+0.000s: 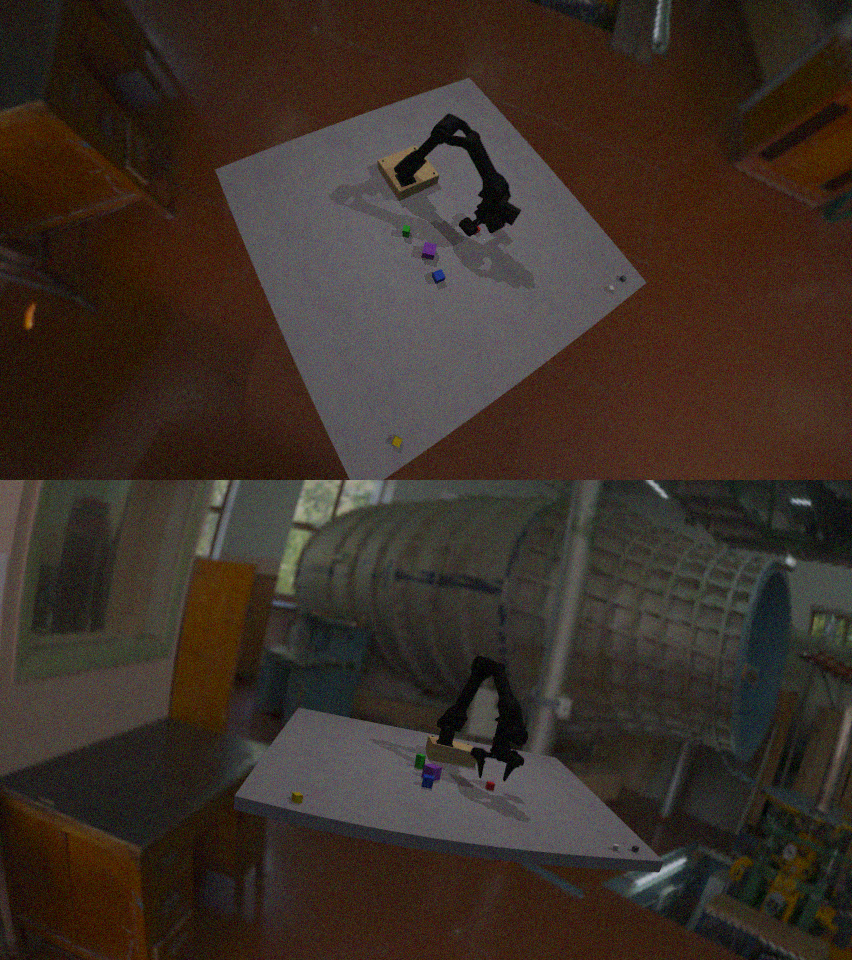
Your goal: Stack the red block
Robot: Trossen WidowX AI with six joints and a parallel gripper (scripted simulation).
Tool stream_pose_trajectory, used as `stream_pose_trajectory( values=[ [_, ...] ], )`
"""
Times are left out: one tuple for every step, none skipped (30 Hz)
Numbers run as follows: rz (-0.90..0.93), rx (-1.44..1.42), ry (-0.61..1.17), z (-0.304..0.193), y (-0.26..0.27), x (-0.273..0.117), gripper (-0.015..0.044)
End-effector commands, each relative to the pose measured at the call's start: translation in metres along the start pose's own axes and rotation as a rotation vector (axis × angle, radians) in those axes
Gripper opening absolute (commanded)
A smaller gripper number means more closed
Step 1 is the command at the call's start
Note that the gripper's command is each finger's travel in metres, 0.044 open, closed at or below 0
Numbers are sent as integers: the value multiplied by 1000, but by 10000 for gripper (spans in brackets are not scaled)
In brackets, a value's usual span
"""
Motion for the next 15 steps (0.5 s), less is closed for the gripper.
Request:
stream_pose_trajectory(
  values=[
    [1, 2, 7, -1, 0, 7, 440],
    [1, 2, 7, -1, 0, 9, 440],
    [1, 2, 7, -1, 0, 10, 440],
    [1, 2, 7, -1, 0, 12, 440],
    [1, 2, 7, -1, 0, 14, 440],
    [1, 2, 7, -1, 0, 15, 440],
    [1, 2, 7, -1, 0, 17, 440],
    [1, 2, 7, -1, 0, 18, 440],
    [1, 2, 7, -1, 0, 20, 440],
    [1, 2, 7, -1, 0, 22, 440],
    [1, 2, 7, -1, 0, 23, 440],
    [1, 2, 7, -1, 0, 25, 440],
    [1, 2, 7, -1, 0, 27, 440],
    [1, 2, 7, -1, 0, 28, 440],
    [1, 2, 7, -1, 0, 29, 440]
  ],
)
Point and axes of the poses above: the point midway between the two fingers, 35 mm back from their tips, its own x axis out along the fingers, its own y axis across the jaws, z = x × y, the point moved 9 cm from there along -x, back along the fingers, and after that the axes turned 2 degrees about x, right-handed, at the moved point
